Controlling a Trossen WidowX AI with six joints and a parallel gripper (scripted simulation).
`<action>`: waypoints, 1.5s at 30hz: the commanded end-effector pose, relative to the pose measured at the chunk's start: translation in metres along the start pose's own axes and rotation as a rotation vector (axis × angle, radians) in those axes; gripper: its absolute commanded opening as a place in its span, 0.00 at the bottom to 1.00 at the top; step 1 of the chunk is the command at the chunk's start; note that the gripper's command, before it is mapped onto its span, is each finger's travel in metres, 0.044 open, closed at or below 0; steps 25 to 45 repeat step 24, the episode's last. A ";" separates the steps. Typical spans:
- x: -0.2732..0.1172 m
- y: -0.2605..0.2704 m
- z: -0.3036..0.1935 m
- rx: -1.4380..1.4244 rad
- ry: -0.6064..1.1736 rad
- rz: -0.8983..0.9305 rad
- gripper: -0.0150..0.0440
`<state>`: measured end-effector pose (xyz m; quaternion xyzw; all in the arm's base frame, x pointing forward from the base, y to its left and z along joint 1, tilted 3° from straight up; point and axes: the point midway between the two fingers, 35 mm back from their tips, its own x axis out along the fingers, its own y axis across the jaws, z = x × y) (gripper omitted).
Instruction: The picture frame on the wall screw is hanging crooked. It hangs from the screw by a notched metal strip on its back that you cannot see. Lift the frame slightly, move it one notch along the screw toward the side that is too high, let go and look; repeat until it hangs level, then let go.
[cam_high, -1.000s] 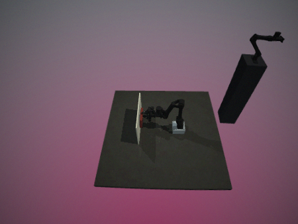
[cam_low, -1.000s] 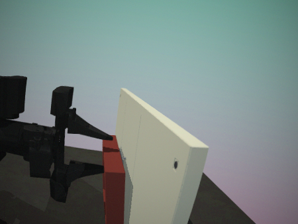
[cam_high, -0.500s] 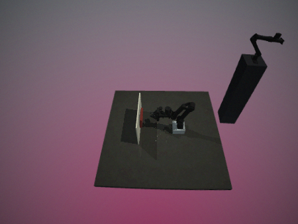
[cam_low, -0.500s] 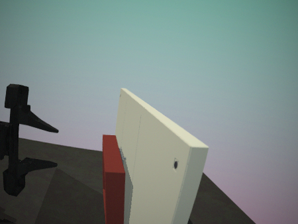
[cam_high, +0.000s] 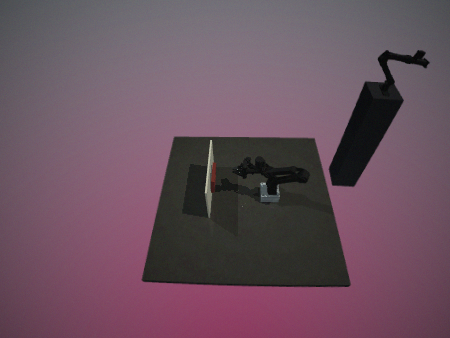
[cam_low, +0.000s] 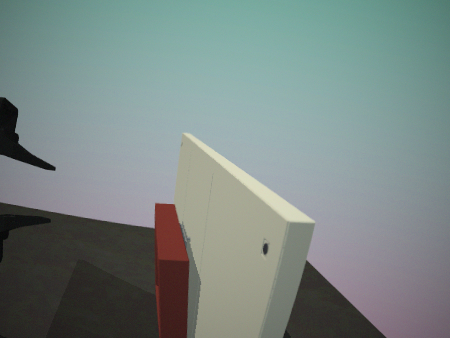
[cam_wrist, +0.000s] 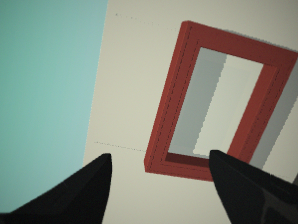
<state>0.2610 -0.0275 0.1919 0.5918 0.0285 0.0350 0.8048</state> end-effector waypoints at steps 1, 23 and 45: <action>-0.025 0.008 -0.005 -0.065 0.022 0.000 0.69; -0.061 0.007 -0.022 -0.165 0.063 0.034 0.69; -0.061 0.007 -0.022 -0.165 0.063 0.034 0.69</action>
